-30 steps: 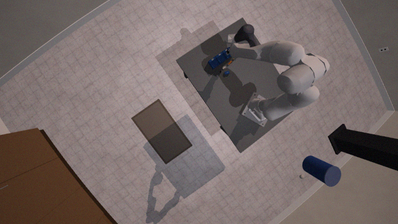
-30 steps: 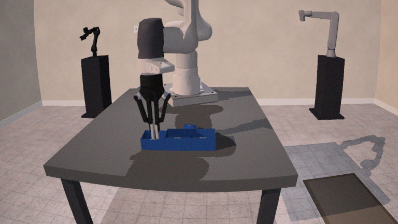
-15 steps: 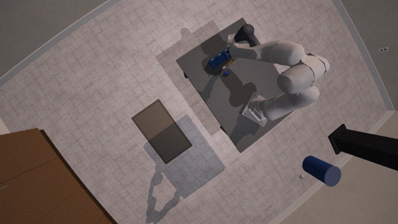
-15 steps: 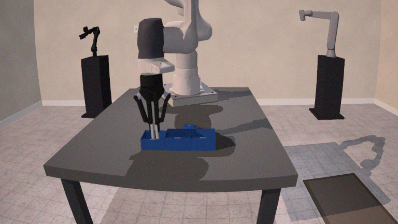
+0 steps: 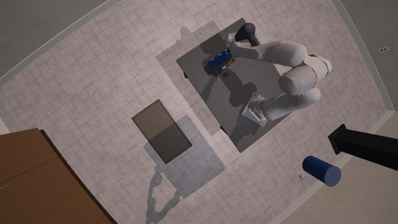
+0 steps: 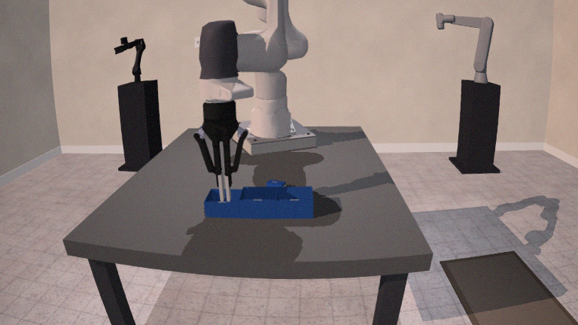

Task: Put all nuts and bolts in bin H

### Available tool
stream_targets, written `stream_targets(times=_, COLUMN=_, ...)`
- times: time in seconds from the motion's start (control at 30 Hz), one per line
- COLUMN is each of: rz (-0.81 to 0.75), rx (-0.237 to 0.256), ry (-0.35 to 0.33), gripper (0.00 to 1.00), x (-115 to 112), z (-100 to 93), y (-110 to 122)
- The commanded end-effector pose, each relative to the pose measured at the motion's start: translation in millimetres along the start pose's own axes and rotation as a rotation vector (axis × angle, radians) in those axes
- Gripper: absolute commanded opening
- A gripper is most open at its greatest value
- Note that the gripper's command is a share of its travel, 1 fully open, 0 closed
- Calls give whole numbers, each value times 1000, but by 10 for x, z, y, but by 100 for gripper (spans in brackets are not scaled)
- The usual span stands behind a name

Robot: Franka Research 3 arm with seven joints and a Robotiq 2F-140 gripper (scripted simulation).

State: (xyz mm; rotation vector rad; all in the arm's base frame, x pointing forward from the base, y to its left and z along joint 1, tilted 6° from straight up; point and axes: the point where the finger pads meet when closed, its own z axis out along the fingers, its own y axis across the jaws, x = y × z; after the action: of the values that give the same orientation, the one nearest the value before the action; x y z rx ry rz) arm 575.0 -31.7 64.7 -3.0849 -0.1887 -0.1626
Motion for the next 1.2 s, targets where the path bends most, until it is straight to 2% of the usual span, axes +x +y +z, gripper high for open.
stream_targets(times=0.0, rz=0, rx=-1, ry=-5, gripper=5, x=-18, z=-50, y=11)
stream_targets(times=0.37, rz=0, rx=-1, ry=-5, gripper=5, x=-17, z=-223, y=11)
stream_targets(times=0.57, rz=0, rx=-1, ry=-5, gripper=5, x=-16, z=-457, y=11)
stream_targets(times=0.93, rz=0, rx=-1, ry=-5, gripper=5, x=-16, z=-457, y=11)
stream_targets(times=1.17, rz=0, rx=-1, ry=-5, gripper=5, x=-4, z=-457, y=-339)
